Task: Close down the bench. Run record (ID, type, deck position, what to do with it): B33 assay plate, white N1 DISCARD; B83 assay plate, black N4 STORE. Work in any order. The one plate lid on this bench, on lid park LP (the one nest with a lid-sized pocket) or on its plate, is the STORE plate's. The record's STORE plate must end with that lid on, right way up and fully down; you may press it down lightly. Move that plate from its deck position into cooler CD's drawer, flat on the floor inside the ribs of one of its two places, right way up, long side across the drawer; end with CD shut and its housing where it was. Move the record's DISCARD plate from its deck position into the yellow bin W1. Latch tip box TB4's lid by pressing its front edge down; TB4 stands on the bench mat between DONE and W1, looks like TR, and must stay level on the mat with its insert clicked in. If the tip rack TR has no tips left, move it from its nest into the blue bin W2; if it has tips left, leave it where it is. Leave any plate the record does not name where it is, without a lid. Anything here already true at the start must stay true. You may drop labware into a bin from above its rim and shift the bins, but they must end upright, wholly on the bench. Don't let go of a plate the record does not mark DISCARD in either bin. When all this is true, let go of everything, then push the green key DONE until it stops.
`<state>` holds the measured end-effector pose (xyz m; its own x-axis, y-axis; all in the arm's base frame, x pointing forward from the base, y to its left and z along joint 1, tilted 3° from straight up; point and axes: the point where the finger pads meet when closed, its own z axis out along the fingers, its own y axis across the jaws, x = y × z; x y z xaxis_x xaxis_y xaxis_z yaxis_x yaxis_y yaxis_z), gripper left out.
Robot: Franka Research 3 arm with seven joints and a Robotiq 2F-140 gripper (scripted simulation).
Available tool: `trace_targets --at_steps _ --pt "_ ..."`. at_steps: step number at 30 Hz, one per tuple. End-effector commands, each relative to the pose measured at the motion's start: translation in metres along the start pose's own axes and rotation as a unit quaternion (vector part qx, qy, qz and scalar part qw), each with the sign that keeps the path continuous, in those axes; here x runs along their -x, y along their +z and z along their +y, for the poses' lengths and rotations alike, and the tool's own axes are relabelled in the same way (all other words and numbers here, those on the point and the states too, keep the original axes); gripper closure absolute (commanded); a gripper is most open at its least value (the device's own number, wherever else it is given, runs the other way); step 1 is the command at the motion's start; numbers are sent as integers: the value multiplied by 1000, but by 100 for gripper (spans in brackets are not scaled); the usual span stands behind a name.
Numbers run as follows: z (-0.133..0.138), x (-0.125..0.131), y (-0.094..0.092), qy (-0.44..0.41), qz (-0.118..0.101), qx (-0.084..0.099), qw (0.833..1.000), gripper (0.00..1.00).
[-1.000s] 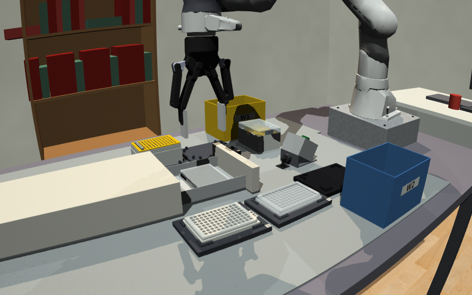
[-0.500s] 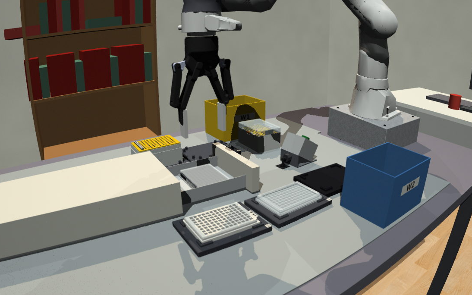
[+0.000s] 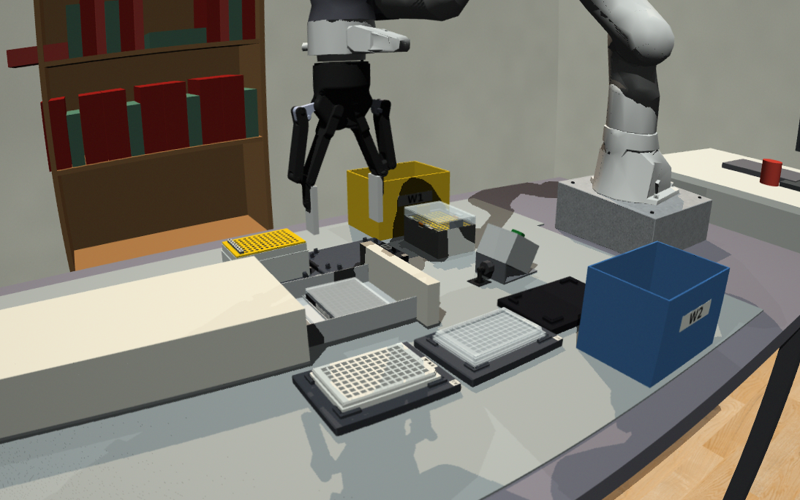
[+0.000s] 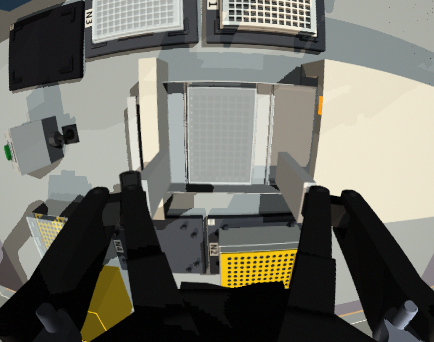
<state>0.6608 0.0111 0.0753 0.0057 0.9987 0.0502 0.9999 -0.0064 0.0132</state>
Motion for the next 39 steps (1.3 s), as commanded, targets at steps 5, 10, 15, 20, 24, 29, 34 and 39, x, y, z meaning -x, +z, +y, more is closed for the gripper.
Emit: trace_targets --at_steps 5,10,15,20,24,29,34,39 --pt "-21 0 3 0 0 -1 1000 100" --pt "-41 0 8 0 0 -1 1000 100" --pt "-52 0 10 0 0 -1 1000 100" --pt "-72 0 15 0 0 -1 1000 100" --pt "-87 0 19 0 0 -1 1000 100" --pt "-99 0 21 0 0 -1 1000 100" --pt "-118 0 26 0 0 -1 1000 100" --pt "-138 0 31 0 0 -1 1000 100"
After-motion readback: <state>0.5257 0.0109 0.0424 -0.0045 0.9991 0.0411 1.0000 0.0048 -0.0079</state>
